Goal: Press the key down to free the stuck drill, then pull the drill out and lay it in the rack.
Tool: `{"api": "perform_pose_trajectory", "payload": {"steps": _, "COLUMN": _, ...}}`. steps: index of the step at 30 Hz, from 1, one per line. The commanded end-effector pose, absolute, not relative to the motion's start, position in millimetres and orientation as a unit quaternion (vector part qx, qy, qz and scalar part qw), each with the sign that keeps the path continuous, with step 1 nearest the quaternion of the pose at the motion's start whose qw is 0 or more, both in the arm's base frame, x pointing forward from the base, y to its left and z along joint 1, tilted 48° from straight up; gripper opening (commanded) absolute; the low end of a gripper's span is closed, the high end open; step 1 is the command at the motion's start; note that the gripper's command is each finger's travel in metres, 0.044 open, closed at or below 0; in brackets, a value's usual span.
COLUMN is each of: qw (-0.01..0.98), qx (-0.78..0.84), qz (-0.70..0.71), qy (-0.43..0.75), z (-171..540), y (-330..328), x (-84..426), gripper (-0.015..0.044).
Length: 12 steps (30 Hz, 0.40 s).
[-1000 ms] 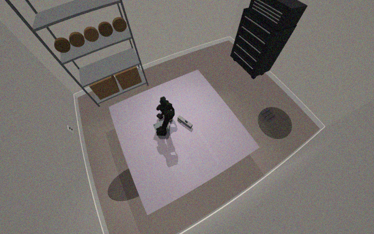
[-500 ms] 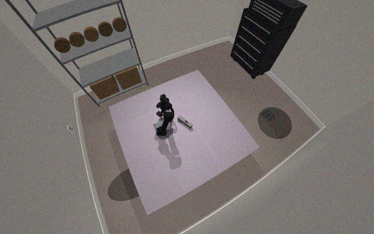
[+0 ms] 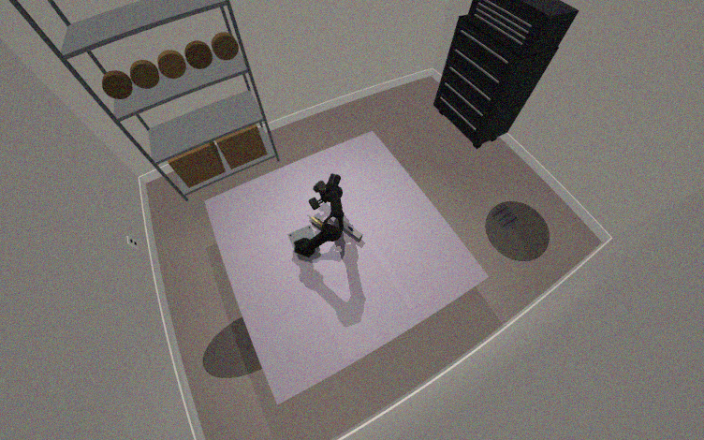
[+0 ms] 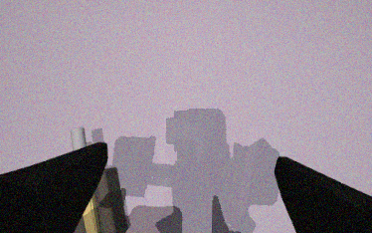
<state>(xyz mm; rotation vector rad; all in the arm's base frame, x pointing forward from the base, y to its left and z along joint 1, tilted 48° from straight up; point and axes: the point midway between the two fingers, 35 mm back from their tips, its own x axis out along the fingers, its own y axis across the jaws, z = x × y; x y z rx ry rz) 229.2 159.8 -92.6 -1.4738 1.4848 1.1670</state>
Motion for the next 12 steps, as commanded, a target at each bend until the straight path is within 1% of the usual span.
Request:
{"api": "perform_pose_trajectory", "payload": {"steps": 1, "qw": 0.429, "qx": -0.556, "qz": 0.46, "qy": 0.544, "z": -74, "y": 164, "x": 270, "gripper": 0.044}}
{"api": "perform_pose_trajectory", "payload": {"steps": 7, "qw": 0.524, "qx": -0.544, "qz": 0.449, "qy": 0.477, "z": -35, "y": 157, "x": 338, "gripper": 0.044}}
{"api": "perform_pose_trajectory", "payload": {"steps": 12, "qw": 0.593, "qx": -0.547, "qz": 0.419, "qy": 0.416, "z": 10, "y": 136, "x": 392, "gripper": 0.044}}
